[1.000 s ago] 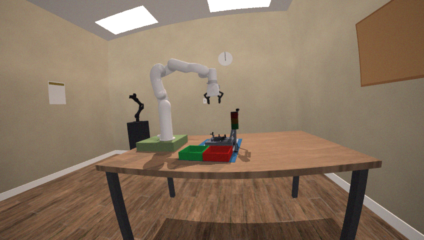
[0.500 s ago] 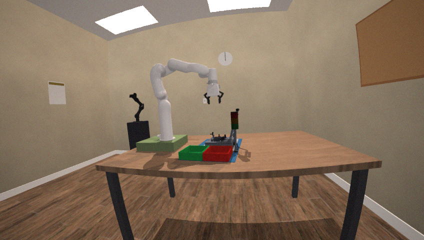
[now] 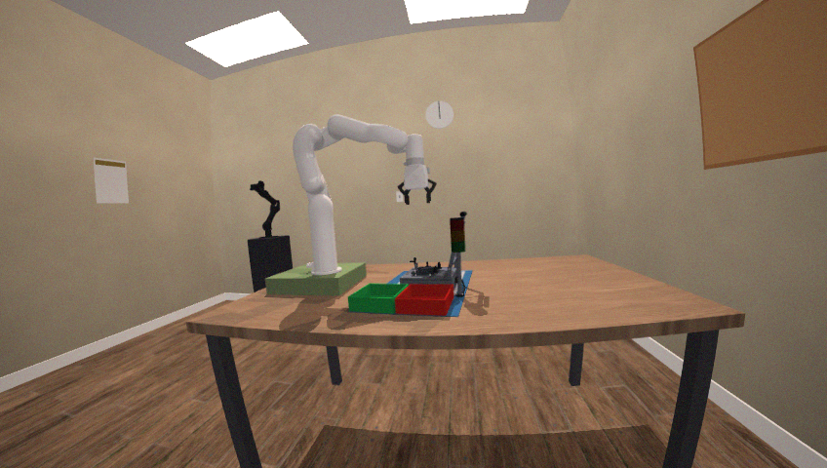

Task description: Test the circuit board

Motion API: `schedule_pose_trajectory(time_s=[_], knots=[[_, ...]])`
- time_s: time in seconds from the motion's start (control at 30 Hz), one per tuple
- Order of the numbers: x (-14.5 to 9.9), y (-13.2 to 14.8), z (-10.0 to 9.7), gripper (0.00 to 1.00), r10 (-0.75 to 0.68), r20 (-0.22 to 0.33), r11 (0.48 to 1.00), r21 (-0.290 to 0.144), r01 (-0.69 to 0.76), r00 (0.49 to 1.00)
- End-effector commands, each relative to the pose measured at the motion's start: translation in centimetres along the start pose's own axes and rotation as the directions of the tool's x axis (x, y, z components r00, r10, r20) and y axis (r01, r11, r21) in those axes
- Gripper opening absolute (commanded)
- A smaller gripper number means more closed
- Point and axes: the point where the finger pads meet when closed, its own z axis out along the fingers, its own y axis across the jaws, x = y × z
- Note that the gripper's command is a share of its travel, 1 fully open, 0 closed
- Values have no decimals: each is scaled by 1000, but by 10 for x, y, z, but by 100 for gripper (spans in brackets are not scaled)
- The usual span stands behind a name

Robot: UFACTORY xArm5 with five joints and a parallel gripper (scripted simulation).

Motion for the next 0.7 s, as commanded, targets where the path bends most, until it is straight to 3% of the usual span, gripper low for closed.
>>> schedule_pose_trajectory(time_s=[0.0,0.47,0.53,0.67], knots=[[1,1,8,100,0,-2,1000,-4,0,1000],[2,0,95,100,0,-2,1000,-4,0,1000],[2,0,95,100,0,-2,1000,-4,0,1000],[3,0,129,100,0,-2,1000,-4,0,1000]])
